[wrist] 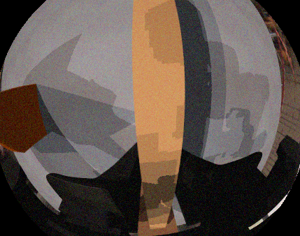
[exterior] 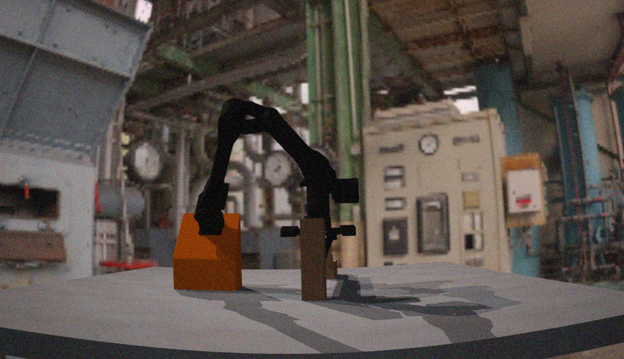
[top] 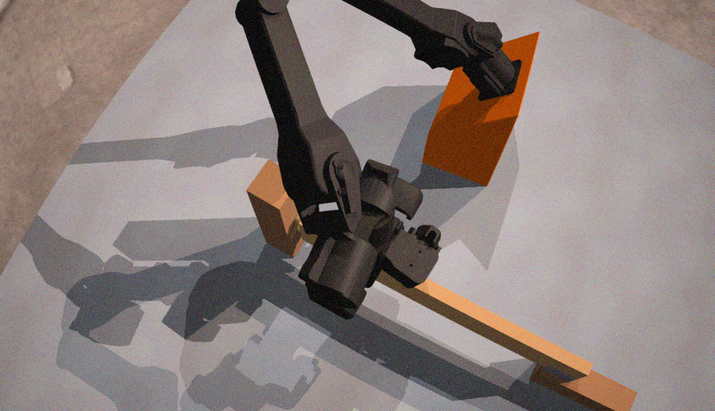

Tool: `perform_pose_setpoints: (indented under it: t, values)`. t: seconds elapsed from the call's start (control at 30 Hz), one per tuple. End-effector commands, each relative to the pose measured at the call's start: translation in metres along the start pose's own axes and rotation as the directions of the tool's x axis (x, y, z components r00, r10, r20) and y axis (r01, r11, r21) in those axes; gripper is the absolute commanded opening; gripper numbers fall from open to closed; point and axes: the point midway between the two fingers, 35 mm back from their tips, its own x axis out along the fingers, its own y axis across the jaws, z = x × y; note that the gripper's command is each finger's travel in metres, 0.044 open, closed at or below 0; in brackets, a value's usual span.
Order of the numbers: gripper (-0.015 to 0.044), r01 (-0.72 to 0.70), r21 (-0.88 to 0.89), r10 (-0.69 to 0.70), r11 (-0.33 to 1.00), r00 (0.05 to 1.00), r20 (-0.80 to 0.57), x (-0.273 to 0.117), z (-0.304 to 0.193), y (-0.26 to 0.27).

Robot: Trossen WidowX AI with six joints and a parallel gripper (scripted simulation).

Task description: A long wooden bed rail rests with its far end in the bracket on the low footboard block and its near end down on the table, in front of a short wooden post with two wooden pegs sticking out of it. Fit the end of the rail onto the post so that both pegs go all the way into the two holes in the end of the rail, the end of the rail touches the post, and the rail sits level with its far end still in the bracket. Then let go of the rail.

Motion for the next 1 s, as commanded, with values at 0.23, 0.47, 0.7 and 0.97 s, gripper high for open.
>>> perform_pose_setpoints:
  t: [0.23,0.47,0.7,0.97]
  values:
    - [0.0000,0.004,-0.003,-0.004,1.000,1.000,-0.013,-0.0029,-0.0021,-0.0005]
    - [0.0000,0.004,-0.003,-0.004,1.000,1.000,-0.013,-0.0030,0.0002,-0.0006]
    - [0.0000,0.004,-0.003,-0.004,1.000,1.000,-0.013,-0.0027,0.0024,-0.0008]
    - [0.0000,0.004,-0.003,-0.004,1.000,1.000,-0.013,-0.0013,0.0035,-0.0010]
